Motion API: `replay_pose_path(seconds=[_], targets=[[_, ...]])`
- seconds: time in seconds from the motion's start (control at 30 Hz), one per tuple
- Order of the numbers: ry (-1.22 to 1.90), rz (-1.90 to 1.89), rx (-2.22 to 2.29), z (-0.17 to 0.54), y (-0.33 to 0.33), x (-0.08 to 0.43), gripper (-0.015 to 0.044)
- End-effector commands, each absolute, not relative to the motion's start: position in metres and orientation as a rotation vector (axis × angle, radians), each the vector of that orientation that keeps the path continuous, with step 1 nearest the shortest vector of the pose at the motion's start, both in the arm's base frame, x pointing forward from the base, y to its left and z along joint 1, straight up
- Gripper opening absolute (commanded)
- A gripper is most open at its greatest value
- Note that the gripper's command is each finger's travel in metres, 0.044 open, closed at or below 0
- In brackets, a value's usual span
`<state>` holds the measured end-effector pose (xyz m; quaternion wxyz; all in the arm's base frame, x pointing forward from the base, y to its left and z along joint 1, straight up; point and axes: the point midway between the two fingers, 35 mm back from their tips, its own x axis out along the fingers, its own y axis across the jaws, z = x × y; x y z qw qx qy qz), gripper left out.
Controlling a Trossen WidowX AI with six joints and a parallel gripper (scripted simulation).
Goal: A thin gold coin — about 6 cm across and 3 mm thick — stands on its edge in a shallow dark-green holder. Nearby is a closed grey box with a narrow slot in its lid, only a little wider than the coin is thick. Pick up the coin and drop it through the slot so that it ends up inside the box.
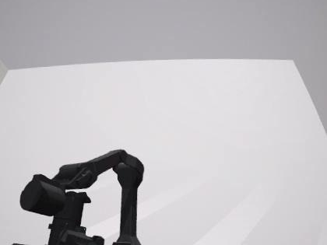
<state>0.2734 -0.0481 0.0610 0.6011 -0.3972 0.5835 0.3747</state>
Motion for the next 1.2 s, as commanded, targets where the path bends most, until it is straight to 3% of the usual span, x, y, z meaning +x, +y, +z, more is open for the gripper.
replay_pose_path(seconds=[0.0,1.1,1.17], targets=[[1.355,0.880,-0.915,0.053,-0.047,0.272,0.0161],[1.354,0.881,-0.919,0.003,-0.047,0.273,0.0161],[1.354,0.881,-0.919,0.003,-0.047,0.273,0.0108]])
